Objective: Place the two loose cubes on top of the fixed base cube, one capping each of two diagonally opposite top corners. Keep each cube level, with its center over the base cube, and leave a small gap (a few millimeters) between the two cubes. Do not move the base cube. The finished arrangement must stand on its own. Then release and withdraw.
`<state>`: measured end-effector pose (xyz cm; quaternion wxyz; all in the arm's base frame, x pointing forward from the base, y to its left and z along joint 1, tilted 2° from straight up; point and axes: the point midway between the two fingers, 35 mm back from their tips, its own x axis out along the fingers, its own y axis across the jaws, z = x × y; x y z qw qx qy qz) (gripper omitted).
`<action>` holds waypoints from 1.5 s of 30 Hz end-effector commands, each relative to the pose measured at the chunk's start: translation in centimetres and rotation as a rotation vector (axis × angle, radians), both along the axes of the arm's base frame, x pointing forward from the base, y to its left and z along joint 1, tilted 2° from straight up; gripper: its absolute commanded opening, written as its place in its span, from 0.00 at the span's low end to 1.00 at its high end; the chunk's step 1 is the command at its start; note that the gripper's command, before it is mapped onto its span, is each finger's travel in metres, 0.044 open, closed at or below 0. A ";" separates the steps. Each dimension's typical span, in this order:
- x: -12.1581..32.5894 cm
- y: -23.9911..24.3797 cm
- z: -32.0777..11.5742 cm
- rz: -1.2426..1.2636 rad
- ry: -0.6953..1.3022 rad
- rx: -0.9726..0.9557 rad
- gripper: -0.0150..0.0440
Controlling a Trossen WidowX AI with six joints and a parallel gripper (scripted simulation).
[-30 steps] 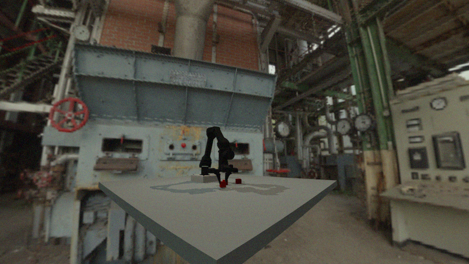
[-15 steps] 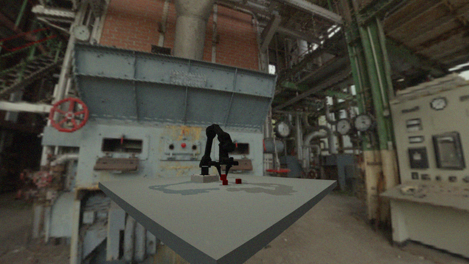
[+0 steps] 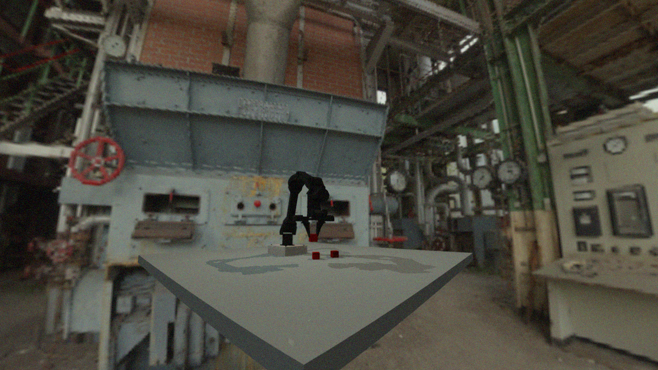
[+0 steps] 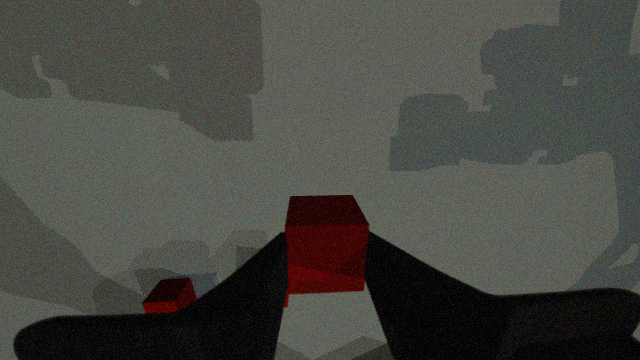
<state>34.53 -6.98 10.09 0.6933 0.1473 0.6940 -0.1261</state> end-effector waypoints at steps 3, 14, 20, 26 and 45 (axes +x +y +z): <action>0.0 0.0 1.2 0.007 -0.009 -0.006 0.43; -0.4 3.3 0.6 0.139 -0.012 -0.006 0.43; -0.8 5.2 0.3 0.215 -0.014 -0.005 0.43; -1.3 7.0 -0.1 0.292 -0.016 -0.004 0.43; -3.6 12.4 -1.2 0.534 -0.023 -0.002 0.43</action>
